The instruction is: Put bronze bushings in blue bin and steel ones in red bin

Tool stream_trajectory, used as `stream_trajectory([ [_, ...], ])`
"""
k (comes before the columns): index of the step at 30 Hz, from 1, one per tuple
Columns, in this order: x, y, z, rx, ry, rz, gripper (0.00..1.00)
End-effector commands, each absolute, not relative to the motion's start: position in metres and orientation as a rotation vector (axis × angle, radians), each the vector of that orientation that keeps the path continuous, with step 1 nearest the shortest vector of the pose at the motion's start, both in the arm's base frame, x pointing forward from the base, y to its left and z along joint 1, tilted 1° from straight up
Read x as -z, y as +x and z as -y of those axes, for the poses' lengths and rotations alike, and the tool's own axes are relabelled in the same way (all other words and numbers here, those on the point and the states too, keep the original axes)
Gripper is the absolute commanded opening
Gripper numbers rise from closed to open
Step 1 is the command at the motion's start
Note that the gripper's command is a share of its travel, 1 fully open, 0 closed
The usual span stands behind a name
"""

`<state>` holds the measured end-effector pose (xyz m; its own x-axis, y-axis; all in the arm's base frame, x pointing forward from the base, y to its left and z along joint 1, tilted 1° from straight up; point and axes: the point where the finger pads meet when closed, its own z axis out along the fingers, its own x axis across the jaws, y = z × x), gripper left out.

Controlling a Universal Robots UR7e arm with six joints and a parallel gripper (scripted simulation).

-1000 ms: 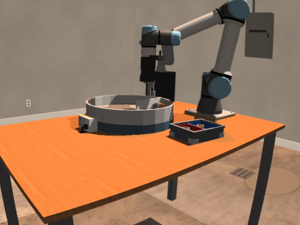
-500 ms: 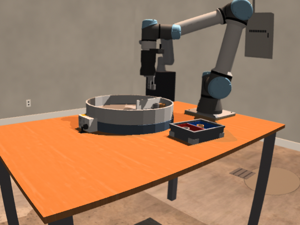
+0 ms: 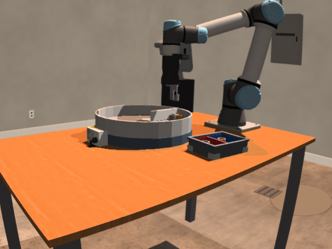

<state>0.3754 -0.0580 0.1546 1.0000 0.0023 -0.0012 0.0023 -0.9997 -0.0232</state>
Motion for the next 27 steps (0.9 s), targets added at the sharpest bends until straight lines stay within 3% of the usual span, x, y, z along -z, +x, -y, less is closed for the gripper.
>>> stream_trajectory([
  [1, -0.155, 0.38, 0.04, -0.002, -3.121, 0.002, 0.0],
  [12, -0.157, 0.398, -0.043, -0.002, -3.121, 0.002, 0.0],
  [18, -0.157, 0.398, -0.043, -0.002, -3.121, 0.002, 0.0],
  [27, -0.159, 0.411, -0.106, -0.002, -3.121, 0.002, 0.0],
])
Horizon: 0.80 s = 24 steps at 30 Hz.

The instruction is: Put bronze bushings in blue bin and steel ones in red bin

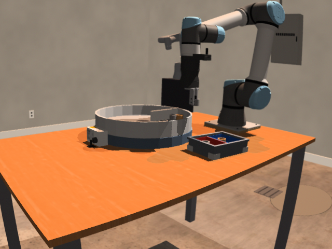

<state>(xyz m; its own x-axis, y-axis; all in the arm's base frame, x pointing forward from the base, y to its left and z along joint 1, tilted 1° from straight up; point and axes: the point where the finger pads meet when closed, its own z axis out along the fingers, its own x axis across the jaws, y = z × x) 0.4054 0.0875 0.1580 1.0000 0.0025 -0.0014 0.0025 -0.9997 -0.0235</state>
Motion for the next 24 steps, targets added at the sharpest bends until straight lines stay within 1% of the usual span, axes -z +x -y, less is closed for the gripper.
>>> stream_trajectory([
  [1, -0.159, 0.413, -0.116, -0.002, -3.121, 0.002, 0.0],
  [4, -0.159, 0.419, -0.147, -0.002, -3.121, 0.002, 0.0],
  [10, -0.159, 0.419, -0.148, -0.002, -3.121, 0.002, 0.0],
  [15, -0.161, 0.43, -0.2, -0.002, -3.121, 0.002, 0.0],
  [18, -0.161, 0.43, -0.2, -0.002, -3.121, 0.002, 0.0],
  [23, -0.162, 0.441, -0.251, -0.002, -3.121, 0.002, 0.0],
  [24, -0.162, 0.441, -0.251, -0.002, -3.121, 0.002, 0.0],
])
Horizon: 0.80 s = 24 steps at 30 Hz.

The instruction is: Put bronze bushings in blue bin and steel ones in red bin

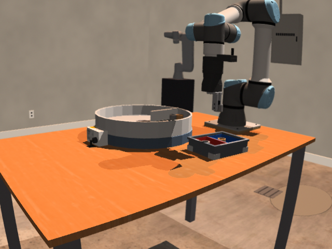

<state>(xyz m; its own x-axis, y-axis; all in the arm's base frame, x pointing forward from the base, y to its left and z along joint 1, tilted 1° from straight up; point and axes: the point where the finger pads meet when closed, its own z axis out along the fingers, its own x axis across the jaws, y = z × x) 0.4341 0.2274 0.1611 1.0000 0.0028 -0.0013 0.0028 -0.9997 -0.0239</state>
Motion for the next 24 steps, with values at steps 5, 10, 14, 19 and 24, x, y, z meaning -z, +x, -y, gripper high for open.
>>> stream_trajectory([
  [5, -0.162, 0.441, -0.252, -0.002, -3.121, 0.002, 0.0],
  [10, -0.162, 0.441, -0.252, -0.002, -3.121, 0.002, 0.0],
  [14, -0.162, 0.441, -0.252, -0.002, -3.12, 0.002, 0.0],
  [19, -0.162, 0.441, -0.252, -0.001, -3.119, 0.002, 0.0],
  [24, -0.152, 0.441, -0.252, -0.001, -3.12, 0.002, 0.0],
])
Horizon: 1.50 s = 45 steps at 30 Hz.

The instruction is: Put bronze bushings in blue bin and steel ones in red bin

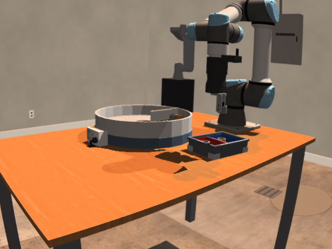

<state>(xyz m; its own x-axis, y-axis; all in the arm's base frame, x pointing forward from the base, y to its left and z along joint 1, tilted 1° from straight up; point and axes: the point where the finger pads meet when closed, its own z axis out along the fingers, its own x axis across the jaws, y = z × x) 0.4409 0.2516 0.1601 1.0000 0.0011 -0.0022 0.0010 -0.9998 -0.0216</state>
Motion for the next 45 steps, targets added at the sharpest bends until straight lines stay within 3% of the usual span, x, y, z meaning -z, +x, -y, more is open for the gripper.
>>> stream_trajectory([
  [1, -0.147, 0.441, -0.252, -0.001, -3.12, 0.002, 0.0],
  [31, -0.062, 0.441, -0.254, -0.001, -3.119, 0.002, 0.0],
  [45, -0.06, 0.441, -0.254, -0.002, -3.12, 0.002, 0.0],
])
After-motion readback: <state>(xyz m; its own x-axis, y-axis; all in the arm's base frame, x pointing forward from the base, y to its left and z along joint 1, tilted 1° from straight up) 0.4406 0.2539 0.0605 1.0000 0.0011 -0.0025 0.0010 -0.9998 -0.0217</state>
